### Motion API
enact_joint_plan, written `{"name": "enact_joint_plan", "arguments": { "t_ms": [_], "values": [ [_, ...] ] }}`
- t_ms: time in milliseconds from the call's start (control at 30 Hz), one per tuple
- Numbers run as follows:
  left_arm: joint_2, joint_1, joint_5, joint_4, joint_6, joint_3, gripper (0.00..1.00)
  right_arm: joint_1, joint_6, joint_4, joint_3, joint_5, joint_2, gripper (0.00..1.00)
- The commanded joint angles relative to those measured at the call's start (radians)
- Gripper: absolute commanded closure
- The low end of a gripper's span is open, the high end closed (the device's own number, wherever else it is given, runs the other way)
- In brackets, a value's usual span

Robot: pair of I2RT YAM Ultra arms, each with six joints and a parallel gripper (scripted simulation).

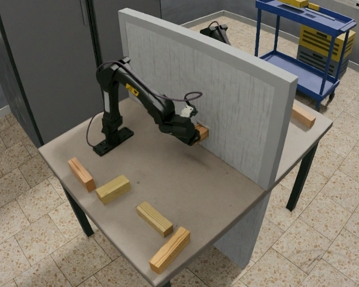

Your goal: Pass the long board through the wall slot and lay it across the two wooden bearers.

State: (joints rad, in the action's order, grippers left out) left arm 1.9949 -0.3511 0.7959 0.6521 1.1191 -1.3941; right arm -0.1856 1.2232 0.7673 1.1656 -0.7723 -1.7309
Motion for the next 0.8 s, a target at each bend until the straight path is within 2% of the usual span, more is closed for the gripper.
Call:
{"name": "enact_joint_plan", "arguments": {
  "t_ms": [0,767],
  "values": [
    [-0.042,-0.003,0.021,-0.007,-0.012,-0.041,1.00,-0.009,-0.003,0.011,0.037,-0.026,0.026,0.28],
    [-0.042,-0.003,0.021,-0.007,-0.012,-0.041,1.00,0.073,0.112,0.085,0.033,-0.042,0.031,0.28]
  ]
}}
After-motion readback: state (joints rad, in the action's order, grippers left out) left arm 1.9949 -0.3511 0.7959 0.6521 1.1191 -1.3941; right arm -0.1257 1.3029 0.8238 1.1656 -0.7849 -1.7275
